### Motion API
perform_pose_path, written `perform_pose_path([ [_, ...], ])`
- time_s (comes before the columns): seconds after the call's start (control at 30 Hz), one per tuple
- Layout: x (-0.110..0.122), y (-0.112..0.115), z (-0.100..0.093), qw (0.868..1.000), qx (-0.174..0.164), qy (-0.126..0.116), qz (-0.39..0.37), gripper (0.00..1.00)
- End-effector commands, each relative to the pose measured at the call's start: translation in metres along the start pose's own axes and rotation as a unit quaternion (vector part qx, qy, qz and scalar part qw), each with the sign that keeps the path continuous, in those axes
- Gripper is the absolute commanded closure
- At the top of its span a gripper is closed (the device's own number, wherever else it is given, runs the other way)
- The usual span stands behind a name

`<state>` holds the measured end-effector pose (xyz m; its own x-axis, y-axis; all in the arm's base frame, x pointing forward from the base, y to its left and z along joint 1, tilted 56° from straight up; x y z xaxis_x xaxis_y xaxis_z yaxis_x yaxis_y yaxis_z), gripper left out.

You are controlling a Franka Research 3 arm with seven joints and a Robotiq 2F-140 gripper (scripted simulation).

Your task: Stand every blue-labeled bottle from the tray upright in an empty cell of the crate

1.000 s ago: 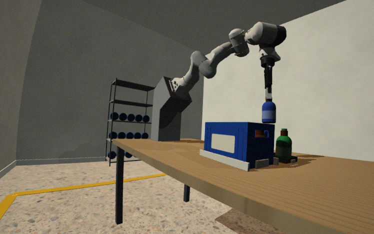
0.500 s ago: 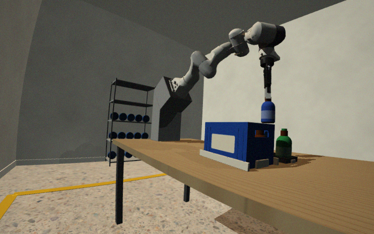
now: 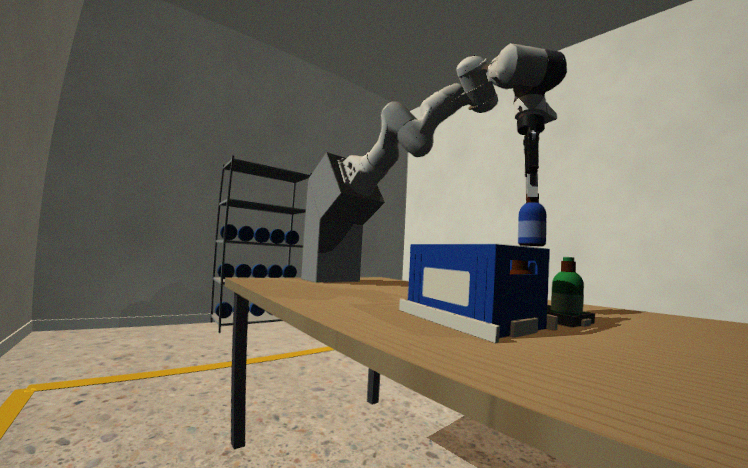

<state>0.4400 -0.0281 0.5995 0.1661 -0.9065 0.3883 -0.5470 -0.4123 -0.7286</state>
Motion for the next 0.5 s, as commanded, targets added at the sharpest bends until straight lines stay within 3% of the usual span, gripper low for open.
perform_pose_path([
  [0.0, 0.002, 0.002, -0.002, 1.0, 0.002, 0.003, -0.009, 1.0],
  [0.47, 0.006, 0.02, -0.002, 1.0, 0.002, 0.003, -0.009, 1.0],
])
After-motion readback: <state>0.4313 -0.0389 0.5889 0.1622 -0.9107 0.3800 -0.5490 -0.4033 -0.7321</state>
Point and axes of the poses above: the point where the finger pads meet when closed, its own z axis out along the fingers, its own x axis across the jaws, y = z × x, the point moved 7 cm from there along -z, back along the fingers, and after that the axes turned 2 degrees about -z, right-handed, at the moved point
